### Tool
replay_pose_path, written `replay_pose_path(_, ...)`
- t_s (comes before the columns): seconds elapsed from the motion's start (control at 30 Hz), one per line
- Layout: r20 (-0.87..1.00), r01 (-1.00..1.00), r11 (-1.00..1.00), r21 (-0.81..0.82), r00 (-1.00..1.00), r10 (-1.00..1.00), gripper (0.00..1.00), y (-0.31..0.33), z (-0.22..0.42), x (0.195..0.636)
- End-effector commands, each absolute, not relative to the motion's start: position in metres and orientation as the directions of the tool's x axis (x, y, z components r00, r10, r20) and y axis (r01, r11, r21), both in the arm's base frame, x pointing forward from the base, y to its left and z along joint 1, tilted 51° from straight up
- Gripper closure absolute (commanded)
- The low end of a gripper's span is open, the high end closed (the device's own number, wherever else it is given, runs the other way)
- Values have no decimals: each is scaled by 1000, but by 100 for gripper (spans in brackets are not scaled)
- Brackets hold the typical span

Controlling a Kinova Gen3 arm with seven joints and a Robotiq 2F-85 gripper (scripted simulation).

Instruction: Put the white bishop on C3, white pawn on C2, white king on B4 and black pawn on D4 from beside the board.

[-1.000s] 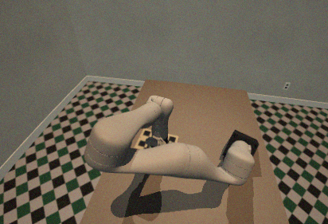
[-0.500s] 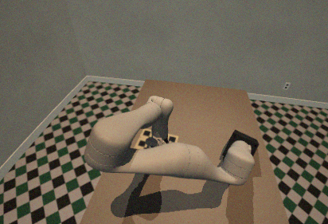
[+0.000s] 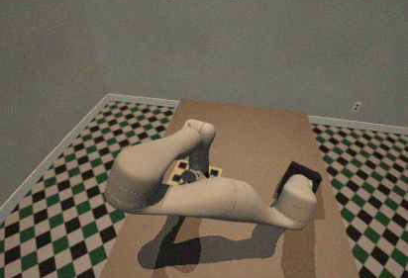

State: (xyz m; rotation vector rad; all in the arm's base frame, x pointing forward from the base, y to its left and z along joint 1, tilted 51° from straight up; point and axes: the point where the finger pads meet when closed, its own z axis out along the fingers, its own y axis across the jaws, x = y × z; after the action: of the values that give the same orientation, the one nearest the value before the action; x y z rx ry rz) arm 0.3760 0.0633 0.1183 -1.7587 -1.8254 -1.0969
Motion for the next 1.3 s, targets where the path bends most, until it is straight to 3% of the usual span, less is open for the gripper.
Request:
replay_pose_path(0.0,732,959,-87,271,-146,665,100,63,119,376)
replay_pose_path(0.93,732,959,-87,271,-146,665,100,63,119,376)
replay_pose_path(0.97,732,959,-87,271,-146,665,93,63,119,376)
replay_pose_path(1.03,732,959,-87,271,-146,665,93,63,119,376)
replay_pose_path(1.07,732,959,-87,271,-146,665,87,63,119,376)
replay_pose_path(1.2,732,959,-87,271,-146,665,87,63,119,376)
replay_pose_path(1.23,732,959,-87,271,-146,665,80,63,119,376)
replay_pose_path(1.27,732,959,-87,271,-146,665,80,63,119,376)
